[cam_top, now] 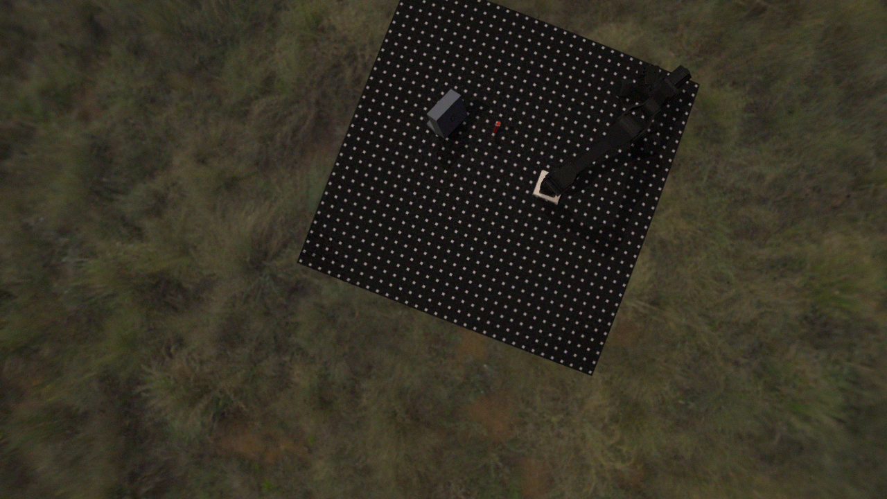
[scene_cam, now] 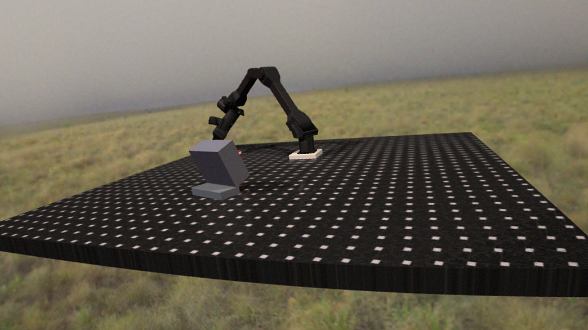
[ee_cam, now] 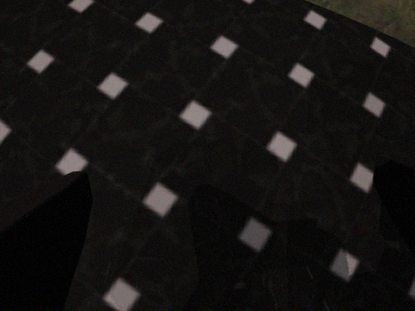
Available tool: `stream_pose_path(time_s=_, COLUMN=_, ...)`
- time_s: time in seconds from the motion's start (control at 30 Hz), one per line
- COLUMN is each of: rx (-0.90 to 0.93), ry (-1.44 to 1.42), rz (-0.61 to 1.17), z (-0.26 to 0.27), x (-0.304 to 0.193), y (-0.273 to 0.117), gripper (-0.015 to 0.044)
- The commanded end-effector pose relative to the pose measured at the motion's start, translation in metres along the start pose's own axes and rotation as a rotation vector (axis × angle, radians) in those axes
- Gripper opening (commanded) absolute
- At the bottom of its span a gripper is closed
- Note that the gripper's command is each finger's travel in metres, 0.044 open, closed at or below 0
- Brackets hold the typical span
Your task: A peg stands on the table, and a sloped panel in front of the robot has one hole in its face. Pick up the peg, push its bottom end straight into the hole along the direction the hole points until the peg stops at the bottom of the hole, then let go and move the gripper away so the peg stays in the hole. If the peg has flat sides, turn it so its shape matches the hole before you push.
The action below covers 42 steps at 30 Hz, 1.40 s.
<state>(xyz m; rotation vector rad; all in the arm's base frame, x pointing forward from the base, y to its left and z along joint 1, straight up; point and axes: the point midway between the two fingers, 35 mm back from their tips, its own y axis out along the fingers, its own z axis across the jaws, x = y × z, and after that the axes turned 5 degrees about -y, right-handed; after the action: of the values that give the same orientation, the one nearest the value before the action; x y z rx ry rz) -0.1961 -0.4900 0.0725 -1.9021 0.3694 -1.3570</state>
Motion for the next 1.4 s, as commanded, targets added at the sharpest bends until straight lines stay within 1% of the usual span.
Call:
stream_pose_path(time_s=0.0, rx=0.032, ry=-0.076, rz=0.014, z=0.020, x=0.013, y=0.005, gripper=0.0440)
stream_pose_path(time_s=0.67, rx=0.205, ry=-0.465, rz=0.066, z=0.129, x=0.066, y=0.024, gripper=0.0440)
stream_pose_path(time_s=1.37, rx=0.388, ry=-0.898, rz=0.087, z=0.246, x=0.097, y=0.019, gripper=0.0440)
